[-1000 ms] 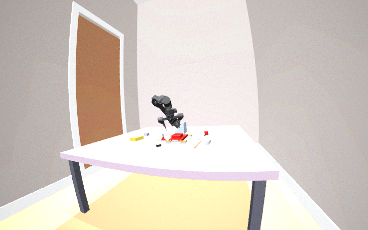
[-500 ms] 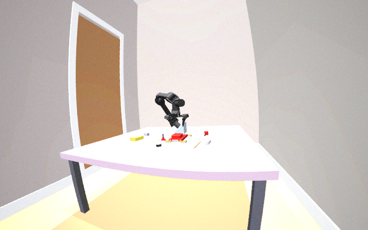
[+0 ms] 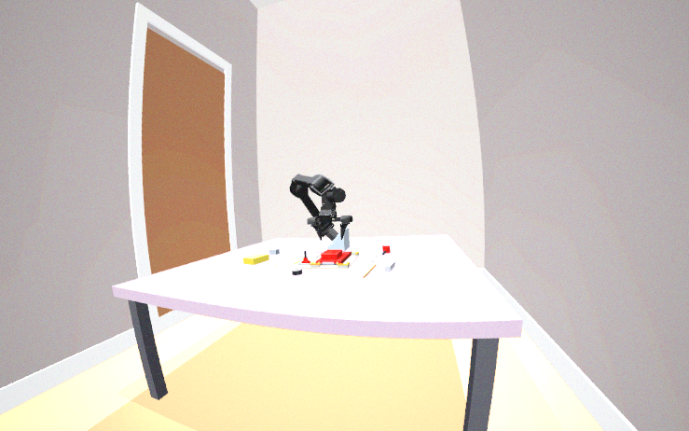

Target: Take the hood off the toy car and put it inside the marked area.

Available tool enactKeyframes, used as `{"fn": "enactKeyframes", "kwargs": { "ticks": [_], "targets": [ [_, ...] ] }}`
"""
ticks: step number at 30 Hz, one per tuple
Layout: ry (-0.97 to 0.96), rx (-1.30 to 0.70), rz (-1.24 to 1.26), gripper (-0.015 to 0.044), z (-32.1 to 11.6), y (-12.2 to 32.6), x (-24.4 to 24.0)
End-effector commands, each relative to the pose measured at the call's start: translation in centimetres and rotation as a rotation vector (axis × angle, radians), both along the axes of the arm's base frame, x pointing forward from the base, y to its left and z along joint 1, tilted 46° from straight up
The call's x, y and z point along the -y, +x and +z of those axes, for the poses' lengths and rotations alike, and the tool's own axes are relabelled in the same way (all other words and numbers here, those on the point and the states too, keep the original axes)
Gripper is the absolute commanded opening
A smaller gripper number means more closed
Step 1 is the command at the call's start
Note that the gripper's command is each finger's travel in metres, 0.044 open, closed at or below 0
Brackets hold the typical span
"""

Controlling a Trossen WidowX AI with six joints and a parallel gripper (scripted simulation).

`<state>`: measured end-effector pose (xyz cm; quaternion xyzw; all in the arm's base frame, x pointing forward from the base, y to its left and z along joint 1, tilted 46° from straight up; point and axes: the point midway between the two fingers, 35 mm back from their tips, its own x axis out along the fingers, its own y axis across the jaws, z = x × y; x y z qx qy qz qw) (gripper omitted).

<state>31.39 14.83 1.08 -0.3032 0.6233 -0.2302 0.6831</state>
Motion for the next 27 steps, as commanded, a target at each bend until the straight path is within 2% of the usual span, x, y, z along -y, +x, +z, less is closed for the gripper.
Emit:
{"fn": "enactKeyframes", "kwargs": {
  "ticks": [1, 27],
  "targets": [
    [-0.012, -0.008, 0.005, 0.0440, -0.3, -0.1, 0.5],
    [-0.012, -0.007, 0.005, 0.0440, -1.8, 0.3, 1.9]
  ]
}}
